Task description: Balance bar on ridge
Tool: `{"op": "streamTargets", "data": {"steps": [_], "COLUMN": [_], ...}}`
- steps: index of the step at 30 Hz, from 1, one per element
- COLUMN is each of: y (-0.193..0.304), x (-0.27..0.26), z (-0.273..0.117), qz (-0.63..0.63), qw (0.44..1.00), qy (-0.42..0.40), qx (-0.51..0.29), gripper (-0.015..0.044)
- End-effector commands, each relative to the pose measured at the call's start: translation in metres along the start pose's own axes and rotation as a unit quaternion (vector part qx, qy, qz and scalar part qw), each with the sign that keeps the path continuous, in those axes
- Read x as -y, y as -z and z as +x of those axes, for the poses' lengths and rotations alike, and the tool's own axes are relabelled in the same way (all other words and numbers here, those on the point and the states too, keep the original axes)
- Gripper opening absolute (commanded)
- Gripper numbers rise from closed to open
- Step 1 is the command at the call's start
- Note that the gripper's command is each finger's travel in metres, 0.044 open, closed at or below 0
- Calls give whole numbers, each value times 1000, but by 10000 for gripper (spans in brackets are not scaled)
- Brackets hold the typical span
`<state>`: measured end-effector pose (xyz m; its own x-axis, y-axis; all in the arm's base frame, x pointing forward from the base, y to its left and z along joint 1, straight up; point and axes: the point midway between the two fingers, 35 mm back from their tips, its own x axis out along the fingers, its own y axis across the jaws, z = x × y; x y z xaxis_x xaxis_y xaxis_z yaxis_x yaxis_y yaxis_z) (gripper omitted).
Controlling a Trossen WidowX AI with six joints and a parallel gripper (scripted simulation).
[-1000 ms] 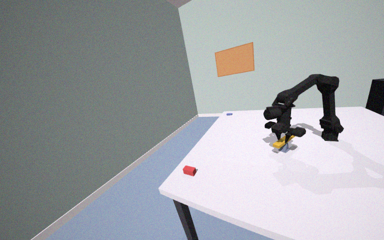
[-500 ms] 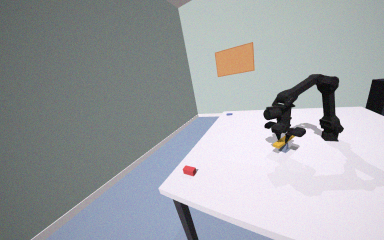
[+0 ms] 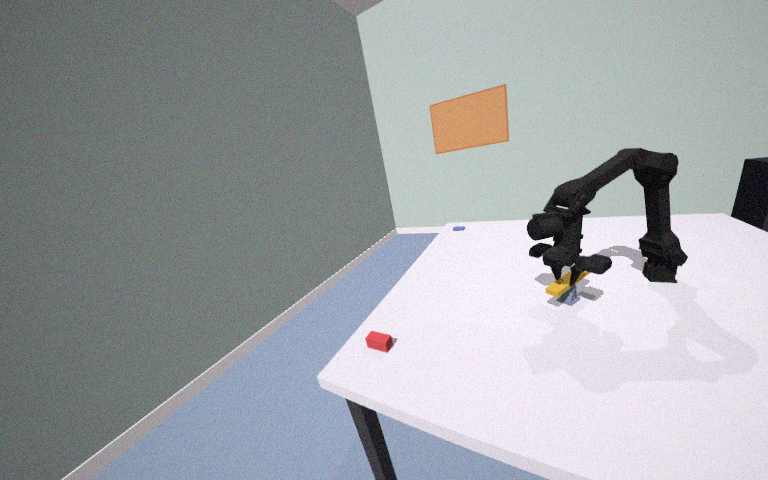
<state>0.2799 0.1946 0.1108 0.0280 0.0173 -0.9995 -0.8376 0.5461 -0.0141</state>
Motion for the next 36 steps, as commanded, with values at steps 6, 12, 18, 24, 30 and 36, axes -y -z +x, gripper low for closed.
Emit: {"op": "streamTargets", "data": {"steps": [6,12,18,24,30,36], "y": [0,0,0,0,0,0], "x": [0,0,0,0,0,0], "z": [0,0,0,0,0,0], "qz": [0,0,0,0,0,0], "qw": [1000,1000,1000,1000,1000,1000], "qy": [0,0,0,0,0,0], "qx": [0,0,0,0,0,0], "gripper": [0,26,167,167,167,168]}}
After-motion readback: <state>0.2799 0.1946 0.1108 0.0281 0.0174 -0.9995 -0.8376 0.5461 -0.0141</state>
